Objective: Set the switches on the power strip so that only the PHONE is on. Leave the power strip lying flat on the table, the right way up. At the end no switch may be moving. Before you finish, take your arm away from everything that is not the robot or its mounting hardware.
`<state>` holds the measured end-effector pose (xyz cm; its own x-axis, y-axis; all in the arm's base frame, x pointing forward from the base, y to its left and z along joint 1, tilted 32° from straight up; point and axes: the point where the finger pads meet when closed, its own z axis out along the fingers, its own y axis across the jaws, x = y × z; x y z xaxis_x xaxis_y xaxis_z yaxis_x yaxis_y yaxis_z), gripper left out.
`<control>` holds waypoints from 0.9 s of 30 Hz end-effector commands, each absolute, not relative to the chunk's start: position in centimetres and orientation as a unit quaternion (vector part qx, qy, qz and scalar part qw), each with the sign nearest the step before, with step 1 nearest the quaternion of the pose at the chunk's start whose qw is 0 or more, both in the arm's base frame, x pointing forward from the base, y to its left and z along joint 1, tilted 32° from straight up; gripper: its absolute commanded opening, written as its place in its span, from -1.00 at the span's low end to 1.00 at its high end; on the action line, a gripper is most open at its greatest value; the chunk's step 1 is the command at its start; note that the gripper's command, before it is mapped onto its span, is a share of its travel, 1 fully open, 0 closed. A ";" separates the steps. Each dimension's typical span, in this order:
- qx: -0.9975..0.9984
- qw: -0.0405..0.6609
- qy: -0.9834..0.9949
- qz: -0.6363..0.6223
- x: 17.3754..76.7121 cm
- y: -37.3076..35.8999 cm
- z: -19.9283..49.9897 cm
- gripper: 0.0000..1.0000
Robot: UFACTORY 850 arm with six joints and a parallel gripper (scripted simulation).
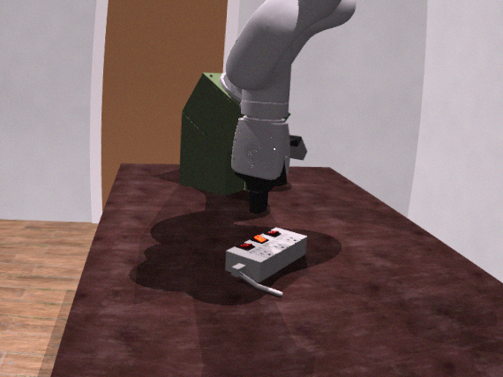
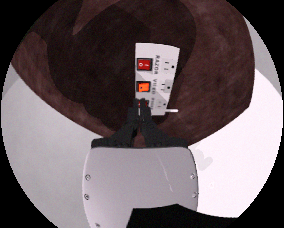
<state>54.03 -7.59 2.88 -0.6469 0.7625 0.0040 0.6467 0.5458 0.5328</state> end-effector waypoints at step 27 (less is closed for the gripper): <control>0.404 0.116 0.871 0.253 54.7 -7.1 1.6 -1.00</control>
<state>54.46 -7.16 1.86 -0.6470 0.7625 0.0040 0.6462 0.5456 0.5336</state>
